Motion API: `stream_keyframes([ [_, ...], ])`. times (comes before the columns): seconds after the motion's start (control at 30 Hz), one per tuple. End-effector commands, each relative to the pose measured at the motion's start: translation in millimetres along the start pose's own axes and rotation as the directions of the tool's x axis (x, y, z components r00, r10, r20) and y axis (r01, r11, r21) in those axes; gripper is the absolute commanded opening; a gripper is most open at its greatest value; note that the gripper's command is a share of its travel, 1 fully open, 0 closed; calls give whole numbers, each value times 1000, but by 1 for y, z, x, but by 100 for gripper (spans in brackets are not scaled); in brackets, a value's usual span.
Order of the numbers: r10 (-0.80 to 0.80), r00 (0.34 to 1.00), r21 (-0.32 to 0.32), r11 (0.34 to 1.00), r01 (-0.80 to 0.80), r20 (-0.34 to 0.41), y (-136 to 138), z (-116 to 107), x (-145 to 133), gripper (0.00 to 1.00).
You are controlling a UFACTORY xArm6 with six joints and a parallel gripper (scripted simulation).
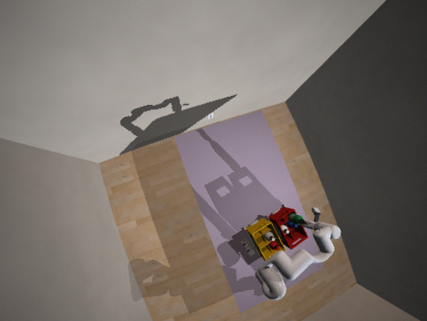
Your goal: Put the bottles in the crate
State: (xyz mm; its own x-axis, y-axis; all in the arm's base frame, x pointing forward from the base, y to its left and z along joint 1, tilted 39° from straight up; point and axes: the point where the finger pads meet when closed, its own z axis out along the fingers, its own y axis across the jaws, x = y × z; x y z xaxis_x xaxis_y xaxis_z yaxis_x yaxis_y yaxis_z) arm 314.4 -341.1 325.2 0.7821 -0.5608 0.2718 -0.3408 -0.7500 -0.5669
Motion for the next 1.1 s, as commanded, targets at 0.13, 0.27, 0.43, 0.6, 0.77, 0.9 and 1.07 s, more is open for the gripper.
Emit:
stream_keyframes([
  [0.13,-1,1000,-3,1000,1,-4,-12,-2,-10,0],
  [0.27,-1,1000,-3,1000,1,-4,-19,-1,-15,0],
  [0.43,-1,1000,-2,1000,1,-4,-26,-1,-22,0],
  [0.6,-1,1000,-2,1000,1,-4,-31,-1,-26,0],
  [0.77,-1,1000,-2,1000,1,-4,-38,-1,-32,0],
  [0.9,-1,1000,-2,1000,1,-4,-44,-1,-37,0],
  [1.07,-1,1000,-2,1000,1,-4,-49,-1,-41,0],
])
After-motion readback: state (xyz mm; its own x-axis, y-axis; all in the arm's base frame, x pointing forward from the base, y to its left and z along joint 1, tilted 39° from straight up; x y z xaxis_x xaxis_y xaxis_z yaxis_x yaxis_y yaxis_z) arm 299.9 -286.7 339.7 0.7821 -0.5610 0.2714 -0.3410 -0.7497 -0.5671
